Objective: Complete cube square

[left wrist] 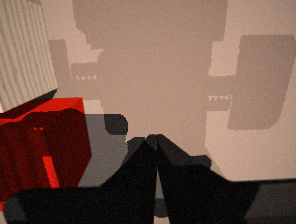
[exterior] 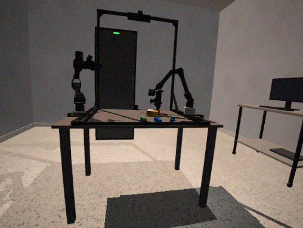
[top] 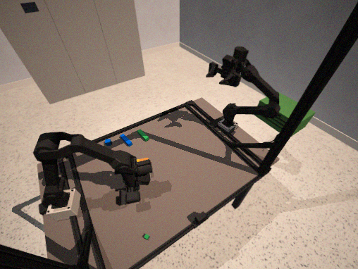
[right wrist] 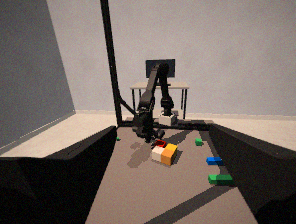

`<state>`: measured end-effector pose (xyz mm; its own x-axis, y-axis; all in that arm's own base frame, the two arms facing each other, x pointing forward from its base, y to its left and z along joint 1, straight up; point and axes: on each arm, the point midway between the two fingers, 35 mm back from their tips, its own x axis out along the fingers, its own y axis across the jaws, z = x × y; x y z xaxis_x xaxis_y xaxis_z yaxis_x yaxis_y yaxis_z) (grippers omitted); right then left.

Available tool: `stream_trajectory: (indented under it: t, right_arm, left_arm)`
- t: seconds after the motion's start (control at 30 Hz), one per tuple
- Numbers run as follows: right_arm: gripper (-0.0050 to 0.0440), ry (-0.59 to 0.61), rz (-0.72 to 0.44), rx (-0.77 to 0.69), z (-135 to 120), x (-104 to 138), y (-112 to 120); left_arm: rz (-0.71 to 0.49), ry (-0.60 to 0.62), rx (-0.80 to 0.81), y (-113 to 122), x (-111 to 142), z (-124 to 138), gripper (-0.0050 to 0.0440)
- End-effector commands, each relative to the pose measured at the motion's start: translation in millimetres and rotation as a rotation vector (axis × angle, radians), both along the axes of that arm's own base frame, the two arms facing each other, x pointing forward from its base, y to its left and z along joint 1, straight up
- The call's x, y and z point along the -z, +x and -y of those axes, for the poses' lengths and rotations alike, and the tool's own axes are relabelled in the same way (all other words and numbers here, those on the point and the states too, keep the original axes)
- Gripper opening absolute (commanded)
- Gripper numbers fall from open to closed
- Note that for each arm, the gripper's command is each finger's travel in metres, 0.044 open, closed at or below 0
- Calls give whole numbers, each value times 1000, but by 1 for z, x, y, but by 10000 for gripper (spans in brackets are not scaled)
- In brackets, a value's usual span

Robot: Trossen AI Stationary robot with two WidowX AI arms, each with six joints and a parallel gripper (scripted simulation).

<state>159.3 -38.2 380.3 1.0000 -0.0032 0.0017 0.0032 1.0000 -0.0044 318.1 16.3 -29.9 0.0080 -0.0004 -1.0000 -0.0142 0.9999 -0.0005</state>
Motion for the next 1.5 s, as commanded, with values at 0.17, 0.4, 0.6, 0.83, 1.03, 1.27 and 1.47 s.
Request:
stream_trajectory:
  t: [0.17, 0.4, 0.6, 0.83, 1.03, 1.27, 1.47]
  right_arm:
    - [400, 5, 0, -3, -1, 0, 0]
    - [400, 5, 0, -3, -1, 0, 0]
    - [400, 5, 0, -3, -1, 0, 0]
    - [400, 5, 0, -3, -1, 0, 0]
    - [400, 5, 0, -3, -1, 0, 0]
    - [400, 5, 0, -3, -1, 0, 0]
    - [400, 5, 0, -3, -1, 0, 0]
  left_arm:
    - [-8, 0, -1, -1, 2, -6, 0]
    - [-8, 0, -1, -2, 2, -9, 0]
    - [-8, 0, -1, -2, 2, -13, 0]
    - [-8, 0, -1, -2, 2, -17, 0]
    - [-8, 0, -1, -2, 2, -20, 0]
    - [-8, 0, -1, -2, 2, -24, 0]
    - [-8, 0, -1, -2, 2, -27, 0]
